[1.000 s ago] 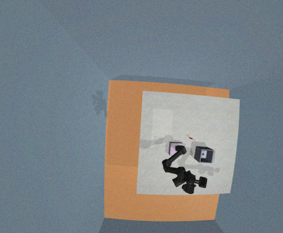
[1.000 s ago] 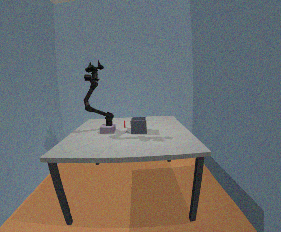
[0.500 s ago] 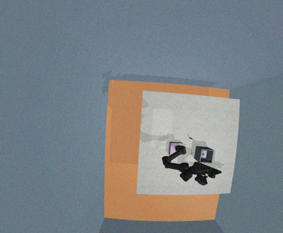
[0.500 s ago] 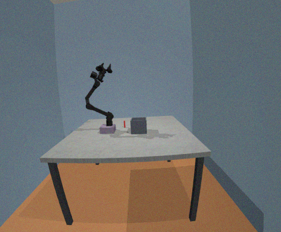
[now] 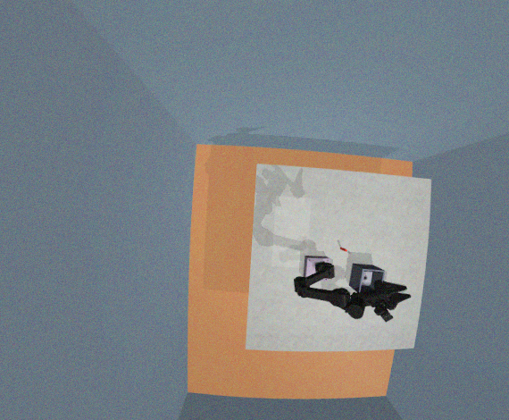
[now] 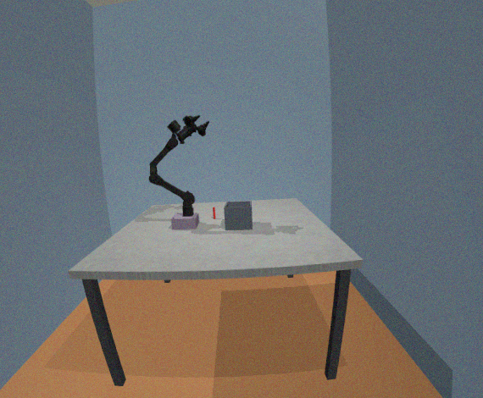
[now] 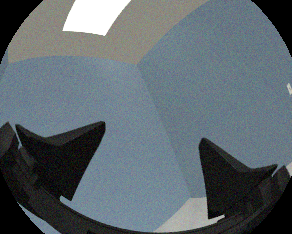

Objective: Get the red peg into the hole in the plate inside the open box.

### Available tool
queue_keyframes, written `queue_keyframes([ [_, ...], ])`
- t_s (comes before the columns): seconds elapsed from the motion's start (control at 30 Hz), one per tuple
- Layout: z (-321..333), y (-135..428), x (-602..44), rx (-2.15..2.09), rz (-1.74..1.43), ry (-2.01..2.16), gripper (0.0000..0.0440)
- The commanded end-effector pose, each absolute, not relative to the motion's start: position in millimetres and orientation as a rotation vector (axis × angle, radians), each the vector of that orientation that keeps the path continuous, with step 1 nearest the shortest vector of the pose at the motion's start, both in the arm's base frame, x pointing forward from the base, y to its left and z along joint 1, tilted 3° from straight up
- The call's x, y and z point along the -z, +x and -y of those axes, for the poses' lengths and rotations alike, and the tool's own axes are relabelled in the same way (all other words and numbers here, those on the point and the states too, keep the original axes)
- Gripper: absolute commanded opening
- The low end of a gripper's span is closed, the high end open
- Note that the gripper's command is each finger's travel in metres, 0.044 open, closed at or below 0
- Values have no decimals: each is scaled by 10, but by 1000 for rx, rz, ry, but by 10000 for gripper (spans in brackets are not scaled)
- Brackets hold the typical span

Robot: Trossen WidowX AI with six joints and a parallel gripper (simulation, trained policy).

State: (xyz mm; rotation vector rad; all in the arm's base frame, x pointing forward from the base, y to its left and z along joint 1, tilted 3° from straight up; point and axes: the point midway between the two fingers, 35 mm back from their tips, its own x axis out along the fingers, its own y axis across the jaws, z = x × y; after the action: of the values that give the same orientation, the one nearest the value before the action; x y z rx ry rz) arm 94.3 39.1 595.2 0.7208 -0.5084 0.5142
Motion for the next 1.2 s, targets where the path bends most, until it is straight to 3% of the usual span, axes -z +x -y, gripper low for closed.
queue_keyframes([
  [0.0, -373, 1196, -5779, -459, 416, 744, 440],
  [0.57, -201, 2105, -4660, -182, -67, 940, 440],
  [1.17, -198, 2393, -3445, 100, -577, 1220, 440],
])
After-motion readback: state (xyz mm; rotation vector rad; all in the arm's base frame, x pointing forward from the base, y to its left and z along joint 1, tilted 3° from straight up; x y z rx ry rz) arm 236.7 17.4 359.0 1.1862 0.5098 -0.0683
